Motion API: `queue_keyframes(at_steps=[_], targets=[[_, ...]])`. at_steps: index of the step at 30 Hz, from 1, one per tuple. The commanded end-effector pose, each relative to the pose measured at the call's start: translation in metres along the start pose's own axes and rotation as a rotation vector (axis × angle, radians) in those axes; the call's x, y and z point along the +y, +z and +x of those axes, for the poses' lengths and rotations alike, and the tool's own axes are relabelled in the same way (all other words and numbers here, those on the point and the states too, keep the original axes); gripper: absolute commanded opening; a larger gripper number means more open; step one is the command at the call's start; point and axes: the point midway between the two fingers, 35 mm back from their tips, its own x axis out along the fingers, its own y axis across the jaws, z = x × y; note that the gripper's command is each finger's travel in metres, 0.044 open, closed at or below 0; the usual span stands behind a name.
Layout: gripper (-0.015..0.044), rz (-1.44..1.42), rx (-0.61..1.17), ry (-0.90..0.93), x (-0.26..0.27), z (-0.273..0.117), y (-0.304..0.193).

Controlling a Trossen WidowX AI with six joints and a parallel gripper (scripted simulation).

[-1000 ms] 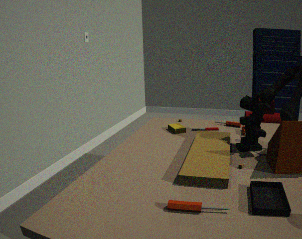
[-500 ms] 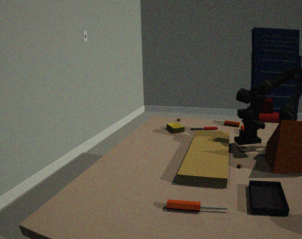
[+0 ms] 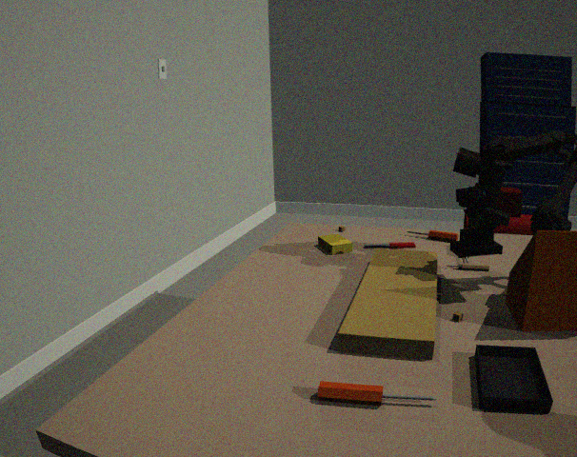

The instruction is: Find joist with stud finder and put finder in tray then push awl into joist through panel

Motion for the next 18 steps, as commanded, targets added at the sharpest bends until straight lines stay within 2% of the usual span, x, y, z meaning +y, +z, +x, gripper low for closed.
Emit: queue_keyframes(at_steps=[1, 18], targets=[[0.0, 0.013, -0.015, -0.019, -0.004, -0.014, 0.001], [0.0, 0.129, -0.018, -0.049, -0.05, -0.02, 0.052]])
